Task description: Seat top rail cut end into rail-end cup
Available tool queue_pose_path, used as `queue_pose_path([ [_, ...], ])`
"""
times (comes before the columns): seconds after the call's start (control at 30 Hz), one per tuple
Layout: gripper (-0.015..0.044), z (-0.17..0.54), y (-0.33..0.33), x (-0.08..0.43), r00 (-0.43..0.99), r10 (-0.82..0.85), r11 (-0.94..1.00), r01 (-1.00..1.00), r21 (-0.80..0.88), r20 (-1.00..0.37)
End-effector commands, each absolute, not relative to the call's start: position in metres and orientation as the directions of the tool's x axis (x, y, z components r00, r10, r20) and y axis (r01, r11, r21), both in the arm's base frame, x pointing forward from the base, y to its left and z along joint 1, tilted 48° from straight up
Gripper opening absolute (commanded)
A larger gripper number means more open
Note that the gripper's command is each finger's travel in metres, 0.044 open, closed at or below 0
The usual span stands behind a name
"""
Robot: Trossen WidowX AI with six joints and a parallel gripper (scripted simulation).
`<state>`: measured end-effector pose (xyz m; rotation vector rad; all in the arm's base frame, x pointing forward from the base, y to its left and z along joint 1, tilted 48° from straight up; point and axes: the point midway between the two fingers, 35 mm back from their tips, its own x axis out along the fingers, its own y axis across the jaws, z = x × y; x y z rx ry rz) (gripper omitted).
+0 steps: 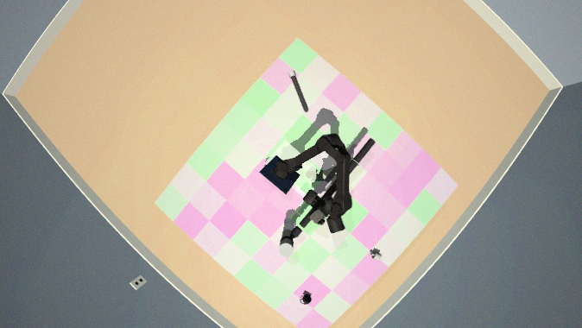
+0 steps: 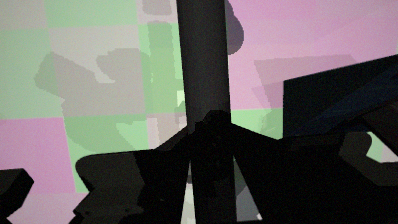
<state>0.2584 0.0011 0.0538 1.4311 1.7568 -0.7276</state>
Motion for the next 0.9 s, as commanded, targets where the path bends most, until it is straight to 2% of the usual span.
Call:
queue_pose_path([
  [0.0, 0.0000, 0.057, -0.003, 0.262, -0.091, 0.551, 0.212, 0.977, 0.034, -0.830],
  [0.87, 0.0000, 0.041, -0.014, 0.262, -0.101, 0.556, 0.218, 0.976, 0.028, -0.825],
])
